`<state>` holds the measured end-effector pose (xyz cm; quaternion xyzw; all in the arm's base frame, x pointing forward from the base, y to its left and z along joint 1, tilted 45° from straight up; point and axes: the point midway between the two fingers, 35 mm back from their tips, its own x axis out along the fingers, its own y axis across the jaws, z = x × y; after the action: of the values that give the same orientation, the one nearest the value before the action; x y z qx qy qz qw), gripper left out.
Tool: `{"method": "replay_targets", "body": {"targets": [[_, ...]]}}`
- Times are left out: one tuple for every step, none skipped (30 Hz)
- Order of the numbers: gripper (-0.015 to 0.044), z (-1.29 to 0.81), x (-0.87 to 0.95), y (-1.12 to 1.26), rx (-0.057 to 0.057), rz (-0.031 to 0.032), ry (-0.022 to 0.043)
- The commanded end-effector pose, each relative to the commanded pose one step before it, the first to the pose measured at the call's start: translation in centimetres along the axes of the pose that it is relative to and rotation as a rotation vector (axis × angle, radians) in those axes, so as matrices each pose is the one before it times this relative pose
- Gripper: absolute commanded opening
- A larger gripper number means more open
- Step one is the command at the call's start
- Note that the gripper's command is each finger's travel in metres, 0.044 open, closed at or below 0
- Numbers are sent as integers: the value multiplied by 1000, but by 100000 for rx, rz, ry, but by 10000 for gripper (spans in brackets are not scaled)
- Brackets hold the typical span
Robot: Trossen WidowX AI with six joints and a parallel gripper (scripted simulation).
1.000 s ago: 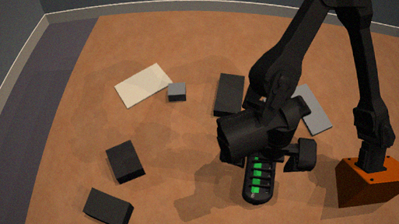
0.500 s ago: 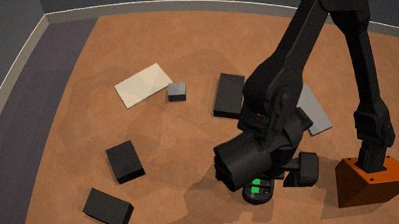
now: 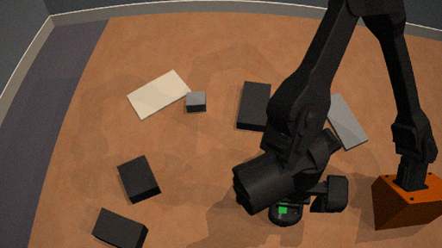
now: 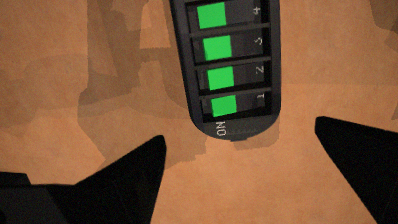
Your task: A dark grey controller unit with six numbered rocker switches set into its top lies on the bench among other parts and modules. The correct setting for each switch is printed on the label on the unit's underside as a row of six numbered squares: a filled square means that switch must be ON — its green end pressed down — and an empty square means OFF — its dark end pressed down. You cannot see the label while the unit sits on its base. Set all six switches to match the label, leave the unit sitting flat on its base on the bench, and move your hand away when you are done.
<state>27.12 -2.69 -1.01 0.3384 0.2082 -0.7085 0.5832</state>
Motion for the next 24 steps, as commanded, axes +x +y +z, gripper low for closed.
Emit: {"method": "replay_targets", "body": {"targets": [[440,47,691,-58,-442,45,-422],[440,1,160,1,1,2,-4],[440,1,160,1,1,2,-5],[440,2,159,0,1,2,-7],[440,3,159,-1,1,2,-8],[440,3,159,-2,1,2,-9],[440,4,159,-3,2,1,-10],[440,5,158,-4,2,1,-12],[440,5,158,-5,2,1,-13],[440,6,158,-5,2,1,-14],[440,6,157,-6,2,1,-15],[440,7,157,-7,2,0,-17],[440,8,157,-8,3,0,-18],[440,8,156,-9,3,0,-19],[440,9,157,-10,3,0,-20],[440,9,156,-11,3,0,-22],[440,10,156,-12,3,-1,-23],[440,11,155,-12,3,-1,-24],[440,11,155,-13,3,-1,-25],[440,12,155,-14,4,-2,-27],[440,12,153,-15,4,-2,-28],[440,10,119,-12,3,-2,-22],[440,6,71,-8,2,-1,-14],[440,2,24,-3,1,0,-5]]}}
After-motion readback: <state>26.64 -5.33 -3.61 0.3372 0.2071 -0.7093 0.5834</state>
